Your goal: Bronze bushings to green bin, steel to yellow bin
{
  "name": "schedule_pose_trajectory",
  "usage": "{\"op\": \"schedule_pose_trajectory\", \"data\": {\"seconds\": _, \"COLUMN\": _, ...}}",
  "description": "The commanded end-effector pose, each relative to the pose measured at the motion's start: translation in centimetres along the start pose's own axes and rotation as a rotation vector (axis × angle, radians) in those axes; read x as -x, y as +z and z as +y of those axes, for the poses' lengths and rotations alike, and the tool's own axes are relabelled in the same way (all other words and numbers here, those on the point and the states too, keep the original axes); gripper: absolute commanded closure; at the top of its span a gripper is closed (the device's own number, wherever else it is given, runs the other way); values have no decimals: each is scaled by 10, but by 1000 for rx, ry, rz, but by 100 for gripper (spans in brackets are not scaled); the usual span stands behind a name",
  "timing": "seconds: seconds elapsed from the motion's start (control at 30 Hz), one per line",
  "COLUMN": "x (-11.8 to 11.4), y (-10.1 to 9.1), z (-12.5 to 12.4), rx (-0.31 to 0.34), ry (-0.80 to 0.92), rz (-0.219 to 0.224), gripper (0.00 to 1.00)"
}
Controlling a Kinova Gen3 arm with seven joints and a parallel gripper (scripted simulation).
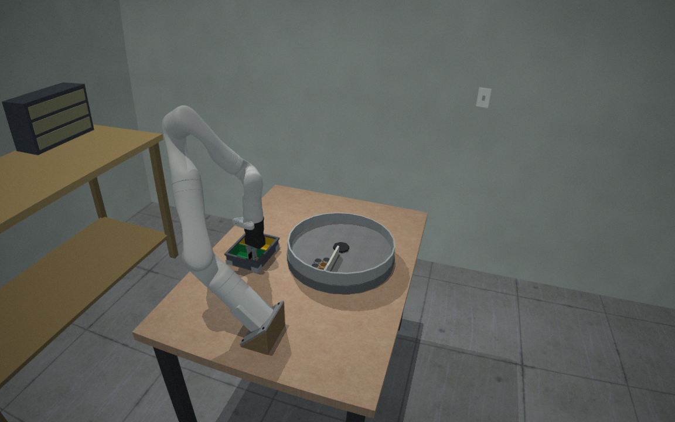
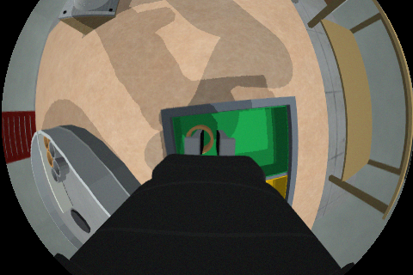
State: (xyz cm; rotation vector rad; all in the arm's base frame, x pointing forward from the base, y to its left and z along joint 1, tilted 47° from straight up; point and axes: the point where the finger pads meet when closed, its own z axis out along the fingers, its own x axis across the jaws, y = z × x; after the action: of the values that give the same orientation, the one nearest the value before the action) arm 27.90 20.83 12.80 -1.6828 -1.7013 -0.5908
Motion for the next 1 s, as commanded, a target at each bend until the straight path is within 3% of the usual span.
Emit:
{"op": "schedule_pose_trajectory", "data": {"seconds": 0.0, "x": 0, "y": -1, "z": 1, "rx": 3, "ry": 0, "rz": 0, "gripper": 58}}
{"op": "schedule_pose_trajectory", "data": {"seconds": 0.97, "x": 0, "y": -10, "z": 1, "rx": 3, "ry": 0, "rz": -1, "gripper": 58}}
